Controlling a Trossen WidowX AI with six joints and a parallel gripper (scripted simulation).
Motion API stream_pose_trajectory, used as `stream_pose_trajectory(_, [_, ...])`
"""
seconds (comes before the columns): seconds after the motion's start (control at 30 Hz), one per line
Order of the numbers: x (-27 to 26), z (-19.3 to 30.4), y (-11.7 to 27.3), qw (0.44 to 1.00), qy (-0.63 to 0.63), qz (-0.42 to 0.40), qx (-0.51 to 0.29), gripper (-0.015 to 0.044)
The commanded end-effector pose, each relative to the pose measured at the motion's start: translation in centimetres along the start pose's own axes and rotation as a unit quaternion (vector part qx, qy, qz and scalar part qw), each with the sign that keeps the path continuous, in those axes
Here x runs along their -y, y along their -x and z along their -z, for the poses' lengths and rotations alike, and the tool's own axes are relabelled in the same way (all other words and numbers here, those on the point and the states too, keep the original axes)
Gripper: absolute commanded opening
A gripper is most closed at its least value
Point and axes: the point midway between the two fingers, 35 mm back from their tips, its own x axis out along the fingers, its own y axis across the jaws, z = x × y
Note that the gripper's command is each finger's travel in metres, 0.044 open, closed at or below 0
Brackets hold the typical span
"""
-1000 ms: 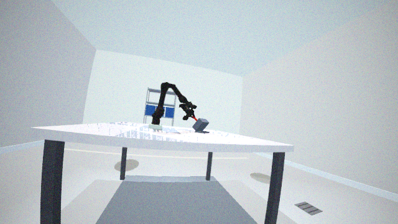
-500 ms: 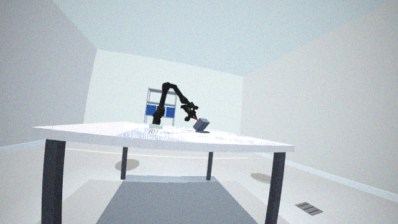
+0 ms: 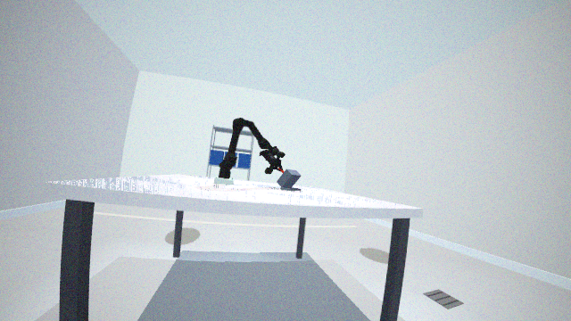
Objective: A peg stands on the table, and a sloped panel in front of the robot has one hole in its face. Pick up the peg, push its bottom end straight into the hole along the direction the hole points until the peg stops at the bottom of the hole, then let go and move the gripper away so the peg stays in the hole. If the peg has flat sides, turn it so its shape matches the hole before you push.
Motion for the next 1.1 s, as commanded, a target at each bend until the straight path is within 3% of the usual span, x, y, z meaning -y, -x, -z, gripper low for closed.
stream_pose_trajectory(0.0, [0.0, 0.0, 0.0, 1.000, -0.003, 0.000, 0.000, 0.0000])
stream_pose_trajectory(1.07, [-0.2, 0.2, -1.7, 1.000, -0.003, 0.001, 0.000, 0.0000])
